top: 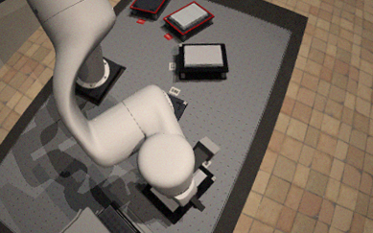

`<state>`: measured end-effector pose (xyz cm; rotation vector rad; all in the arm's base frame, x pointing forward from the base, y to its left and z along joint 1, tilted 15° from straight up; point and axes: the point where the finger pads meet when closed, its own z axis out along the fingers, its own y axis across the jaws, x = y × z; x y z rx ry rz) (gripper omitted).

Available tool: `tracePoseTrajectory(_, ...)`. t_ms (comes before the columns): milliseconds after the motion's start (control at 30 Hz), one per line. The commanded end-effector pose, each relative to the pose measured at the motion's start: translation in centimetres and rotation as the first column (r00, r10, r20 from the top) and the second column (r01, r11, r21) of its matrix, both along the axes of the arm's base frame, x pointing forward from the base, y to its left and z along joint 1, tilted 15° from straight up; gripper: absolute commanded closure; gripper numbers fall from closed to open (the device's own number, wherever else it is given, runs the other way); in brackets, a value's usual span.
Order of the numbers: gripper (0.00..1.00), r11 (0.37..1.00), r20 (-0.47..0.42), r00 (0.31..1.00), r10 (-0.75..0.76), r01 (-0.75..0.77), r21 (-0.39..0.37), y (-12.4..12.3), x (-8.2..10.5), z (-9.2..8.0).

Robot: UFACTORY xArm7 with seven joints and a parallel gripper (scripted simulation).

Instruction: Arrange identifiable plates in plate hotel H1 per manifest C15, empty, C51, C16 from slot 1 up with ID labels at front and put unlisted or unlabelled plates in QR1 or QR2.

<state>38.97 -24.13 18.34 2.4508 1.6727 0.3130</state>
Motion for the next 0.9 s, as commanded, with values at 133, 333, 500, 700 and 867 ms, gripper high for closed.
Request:
tracePoseTrajectory(133,1.0,1.0,0.003,1.0,0.0,0.0,-0.001,-0.1,0.0,0.3)
tracePoseTrajectory(333,1.0,1.0,0.003,1.0,0.0,0.0,-0.001,-0.1,-0.1,0.7)
tracePoseTrajectory(500,1.0,1.0,0.003,1.0,0.0,0.0,-0.001,-0.1,-0.1,0.9)
tracePoseTrajectory(700,1.0,1.0,0.003,1.0,0.0,0.0,-0.001,0.0,-0.2,1.2)
tracePoseTrajectory(867,1.0,1.0,0.003,1.0,0.0,0.0,-0.001,0.0,-0.3,1.6)
